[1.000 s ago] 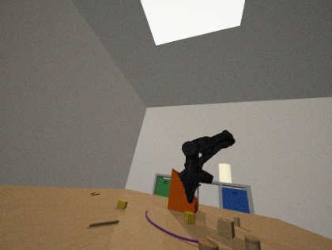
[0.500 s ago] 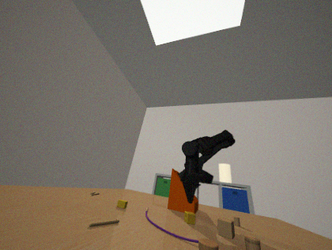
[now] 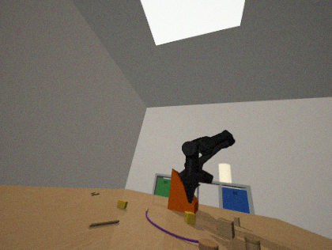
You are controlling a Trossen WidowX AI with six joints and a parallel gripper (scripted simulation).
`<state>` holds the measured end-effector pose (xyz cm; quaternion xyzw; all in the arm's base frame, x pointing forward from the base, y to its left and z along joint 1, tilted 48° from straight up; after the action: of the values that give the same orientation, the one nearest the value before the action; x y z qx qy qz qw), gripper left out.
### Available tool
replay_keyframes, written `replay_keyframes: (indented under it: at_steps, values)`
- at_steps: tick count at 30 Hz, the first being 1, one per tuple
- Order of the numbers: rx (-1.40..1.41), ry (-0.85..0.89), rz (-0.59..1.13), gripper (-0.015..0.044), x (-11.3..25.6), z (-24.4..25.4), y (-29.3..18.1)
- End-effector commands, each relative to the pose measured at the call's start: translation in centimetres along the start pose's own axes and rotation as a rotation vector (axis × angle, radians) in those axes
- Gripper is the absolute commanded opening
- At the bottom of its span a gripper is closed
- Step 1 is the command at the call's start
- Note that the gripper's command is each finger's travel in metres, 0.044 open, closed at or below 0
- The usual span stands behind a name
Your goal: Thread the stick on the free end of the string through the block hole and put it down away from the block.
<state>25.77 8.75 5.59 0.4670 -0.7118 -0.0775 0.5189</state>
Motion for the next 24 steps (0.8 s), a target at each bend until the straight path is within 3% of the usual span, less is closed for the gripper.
replay_keyframes:
  at_steps: [1,15,24]
  values:
    - [-0.154,0.002,0.005,0.0079,0.0,0.2,-0.6]
    - [-1.713,-0.011,0.035,0.044,0.2,2.2,-6.1]
    - [-2.391,-0.024,0.032,0.044,0.3,3.5,-8.5]
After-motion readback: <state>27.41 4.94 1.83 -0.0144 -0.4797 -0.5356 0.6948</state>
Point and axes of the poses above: the point midway between the two fingers, 35 mm back from their tips, its own x axis back along the fingers, its own z axis across the jaws, y = z × x, the point moved 3 cm from there along x, back along the fingers, and after that the axes turned 15 degrees about x, right-handed, at the moved point
